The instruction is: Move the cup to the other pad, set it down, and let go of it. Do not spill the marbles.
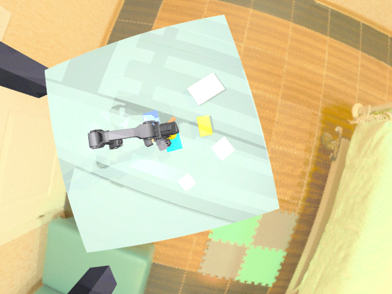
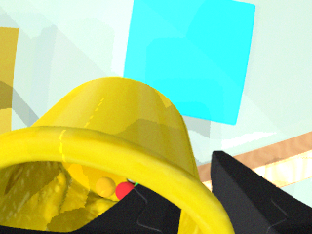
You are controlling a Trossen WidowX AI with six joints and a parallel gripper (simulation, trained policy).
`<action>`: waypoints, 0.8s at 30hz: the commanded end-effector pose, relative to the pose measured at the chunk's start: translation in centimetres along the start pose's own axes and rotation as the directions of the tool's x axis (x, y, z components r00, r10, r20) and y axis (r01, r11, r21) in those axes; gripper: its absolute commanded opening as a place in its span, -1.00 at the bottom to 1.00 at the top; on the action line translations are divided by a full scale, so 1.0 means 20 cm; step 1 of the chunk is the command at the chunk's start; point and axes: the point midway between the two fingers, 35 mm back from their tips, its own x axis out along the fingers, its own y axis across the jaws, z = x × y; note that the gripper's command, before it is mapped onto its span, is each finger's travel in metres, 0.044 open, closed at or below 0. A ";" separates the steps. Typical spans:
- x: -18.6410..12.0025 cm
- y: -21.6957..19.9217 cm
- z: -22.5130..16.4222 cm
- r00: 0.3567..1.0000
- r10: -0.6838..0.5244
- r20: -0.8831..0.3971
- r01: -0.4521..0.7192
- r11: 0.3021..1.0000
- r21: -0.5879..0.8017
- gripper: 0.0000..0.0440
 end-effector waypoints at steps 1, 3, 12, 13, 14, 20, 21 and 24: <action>0.05 0.00 0.04 1.000 -0.003 0.011 0.003 1.000 0.012 -1.00; 0.07 0.00 0.05 1.000 -0.002 0.016 0.001 1.000 0.021 -1.00; 0.19 -0.02 0.10 1.000 -0.004 0.027 0.003 0.999 0.055 -0.97; 0.20 -0.03 0.10 1.000 -0.006 0.027 0.004 0.998 0.057 -0.96; 0.21 -0.03 0.10 1.000 -0.008 0.027 0.007 0.998 0.060 -0.94; 0.28 -0.08 0.11 0.999 -0.026 0.027 0.024 0.997 0.076 -0.81; 0.30 -0.08 0.11 0.999 -0.028 0.027 0.026 0.997 0.078 -0.78; 0.32 -0.10 0.12 0.999 -0.031 0.028 0.029 0.996 0.084 -0.69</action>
